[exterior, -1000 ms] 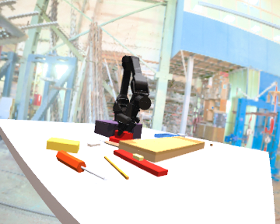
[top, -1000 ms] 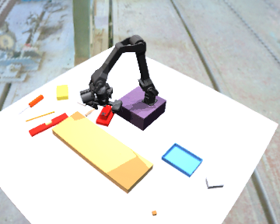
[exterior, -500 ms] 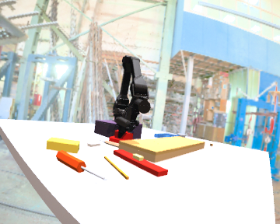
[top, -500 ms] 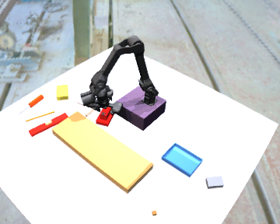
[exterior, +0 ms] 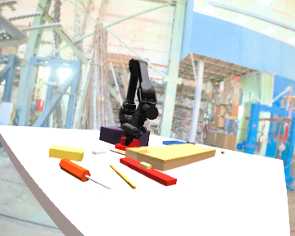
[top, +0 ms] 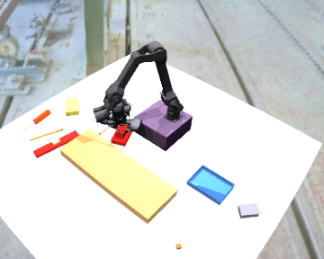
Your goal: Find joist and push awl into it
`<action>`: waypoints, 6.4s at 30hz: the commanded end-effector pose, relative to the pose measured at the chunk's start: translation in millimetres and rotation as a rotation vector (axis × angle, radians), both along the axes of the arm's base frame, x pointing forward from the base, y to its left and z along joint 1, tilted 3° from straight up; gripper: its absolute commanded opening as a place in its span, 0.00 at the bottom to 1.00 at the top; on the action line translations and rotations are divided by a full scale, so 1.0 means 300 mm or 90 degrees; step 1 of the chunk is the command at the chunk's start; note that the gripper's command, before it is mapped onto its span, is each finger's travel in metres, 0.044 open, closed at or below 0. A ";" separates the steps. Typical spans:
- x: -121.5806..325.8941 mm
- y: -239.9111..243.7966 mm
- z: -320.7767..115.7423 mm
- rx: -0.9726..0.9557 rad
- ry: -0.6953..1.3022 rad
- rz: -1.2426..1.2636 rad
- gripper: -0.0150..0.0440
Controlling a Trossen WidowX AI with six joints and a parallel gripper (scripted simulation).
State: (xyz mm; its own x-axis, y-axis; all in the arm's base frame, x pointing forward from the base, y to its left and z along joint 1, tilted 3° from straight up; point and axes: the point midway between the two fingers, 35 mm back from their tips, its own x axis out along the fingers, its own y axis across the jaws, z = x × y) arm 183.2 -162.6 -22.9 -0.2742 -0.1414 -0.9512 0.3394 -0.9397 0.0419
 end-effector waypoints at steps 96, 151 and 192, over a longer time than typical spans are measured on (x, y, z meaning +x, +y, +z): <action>0.479 -0.182 0.387 0.093 0.001 1.416 0.25; 0.580 -0.245 0.173 0.020 0.090 1.733 0.25; 0.609 0.189 0.123 0.022 0.079 1.734 0.25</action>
State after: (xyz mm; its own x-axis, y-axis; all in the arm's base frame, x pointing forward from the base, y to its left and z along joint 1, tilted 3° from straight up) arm 365.9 -123.3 15.1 0.2661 -0.0746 -0.9611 0.0775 0.9954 -0.0558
